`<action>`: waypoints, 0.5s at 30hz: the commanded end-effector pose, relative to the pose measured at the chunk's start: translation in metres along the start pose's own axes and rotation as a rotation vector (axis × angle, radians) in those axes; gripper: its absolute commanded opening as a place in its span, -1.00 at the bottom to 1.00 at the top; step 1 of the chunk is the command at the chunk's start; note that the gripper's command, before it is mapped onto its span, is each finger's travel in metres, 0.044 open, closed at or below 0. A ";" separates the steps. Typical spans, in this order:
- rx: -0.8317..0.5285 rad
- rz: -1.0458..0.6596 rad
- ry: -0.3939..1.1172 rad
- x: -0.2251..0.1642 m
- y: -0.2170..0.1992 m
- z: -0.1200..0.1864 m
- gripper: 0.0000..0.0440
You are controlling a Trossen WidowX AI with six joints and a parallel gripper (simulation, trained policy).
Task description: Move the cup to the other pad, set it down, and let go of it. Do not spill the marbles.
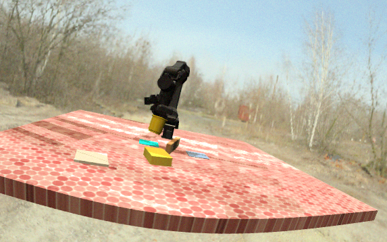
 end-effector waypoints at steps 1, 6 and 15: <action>-0.004 -0.007 -0.006 0.000 -0.006 -0.008 -1.00; -0.013 -0.020 -0.005 -0.003 -0.015 -0.019 -0.99; -0.044 -0.047 0.003 -0.008 -0.032 -0.034 -0.84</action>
Point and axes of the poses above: the point midway between the two fingers, 35 mm back from their tips, its own z axis back along the fingers, its own y axis across the jaws, x = y × z, the point moved 7 cm from there along z, back along the fingers, and after that the axes turned 6 degrees about z, right-handed, at the moved point
